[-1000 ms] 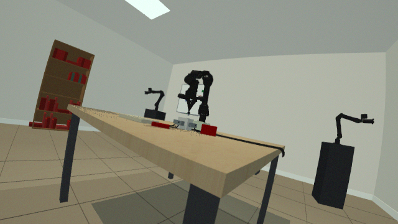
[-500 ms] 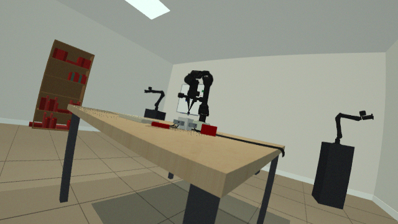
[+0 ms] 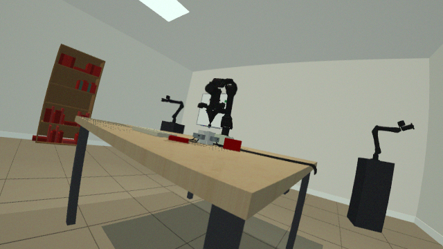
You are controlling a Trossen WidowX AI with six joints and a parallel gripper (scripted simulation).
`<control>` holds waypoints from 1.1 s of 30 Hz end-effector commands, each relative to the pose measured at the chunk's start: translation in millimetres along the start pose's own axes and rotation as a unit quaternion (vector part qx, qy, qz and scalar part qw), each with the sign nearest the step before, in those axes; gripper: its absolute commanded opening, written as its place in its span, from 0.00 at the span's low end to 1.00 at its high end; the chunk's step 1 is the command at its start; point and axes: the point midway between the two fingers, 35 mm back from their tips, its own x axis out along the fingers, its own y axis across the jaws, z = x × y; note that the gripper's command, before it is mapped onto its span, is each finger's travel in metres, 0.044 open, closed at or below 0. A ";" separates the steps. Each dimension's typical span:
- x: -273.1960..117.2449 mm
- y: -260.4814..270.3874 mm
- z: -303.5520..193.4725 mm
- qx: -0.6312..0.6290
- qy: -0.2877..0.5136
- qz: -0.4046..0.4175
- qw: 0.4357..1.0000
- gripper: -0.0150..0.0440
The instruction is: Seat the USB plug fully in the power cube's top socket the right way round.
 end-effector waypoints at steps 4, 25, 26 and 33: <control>0.2 0.0 0.0 -0.093 0.000 0.000 0.996 0.25; 0.2 0.0 0.0 -0.317 0.000 0.000 0.949 0.25; 0.2 0.0 0.0 -0.317 0.000 0.000 0.949 0.25; 0.2 0.0 0.0 -0.317 0.000 0.000 0.949 0.25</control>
